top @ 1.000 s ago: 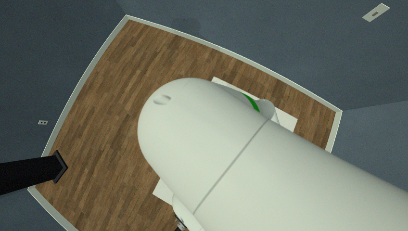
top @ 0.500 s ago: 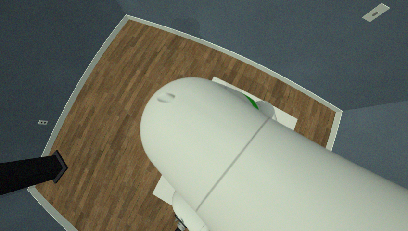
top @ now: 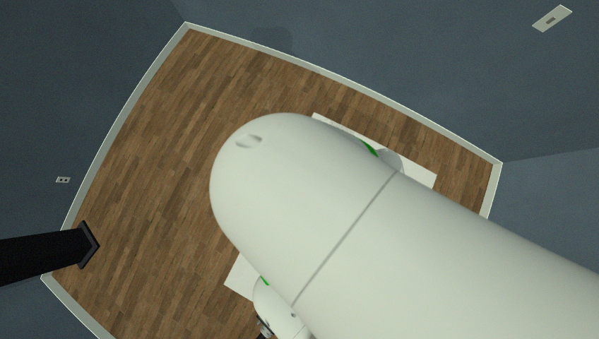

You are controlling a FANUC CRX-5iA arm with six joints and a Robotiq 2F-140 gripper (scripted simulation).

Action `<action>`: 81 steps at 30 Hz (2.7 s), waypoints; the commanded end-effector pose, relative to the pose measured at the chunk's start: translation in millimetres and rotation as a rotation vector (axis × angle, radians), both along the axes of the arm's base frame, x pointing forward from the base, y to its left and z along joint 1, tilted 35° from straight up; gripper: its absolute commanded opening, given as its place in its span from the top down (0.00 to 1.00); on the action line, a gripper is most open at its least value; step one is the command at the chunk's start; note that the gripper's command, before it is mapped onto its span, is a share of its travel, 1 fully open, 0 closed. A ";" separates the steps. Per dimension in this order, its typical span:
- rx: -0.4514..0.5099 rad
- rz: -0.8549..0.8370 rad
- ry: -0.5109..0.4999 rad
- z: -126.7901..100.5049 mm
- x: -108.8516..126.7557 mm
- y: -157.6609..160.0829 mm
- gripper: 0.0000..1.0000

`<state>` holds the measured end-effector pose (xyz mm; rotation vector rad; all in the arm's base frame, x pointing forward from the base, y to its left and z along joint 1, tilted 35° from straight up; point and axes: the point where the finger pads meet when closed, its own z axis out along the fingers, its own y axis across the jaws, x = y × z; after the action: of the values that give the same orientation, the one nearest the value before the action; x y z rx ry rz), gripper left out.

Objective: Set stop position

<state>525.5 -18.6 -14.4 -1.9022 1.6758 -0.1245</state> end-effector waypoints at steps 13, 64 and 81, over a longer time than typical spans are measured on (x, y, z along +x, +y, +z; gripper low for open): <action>0.000 0.000 0.000 -1.8 -0.2 0.4 0.96; 0.000 0.000 0.000 -5.4 -0.2 1.6 0.96; 0.000 0.000 0.000 -14.2 1.6 4.9 0.96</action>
<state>526.3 -14.3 -26.7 -1.9022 1.6759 -0.1245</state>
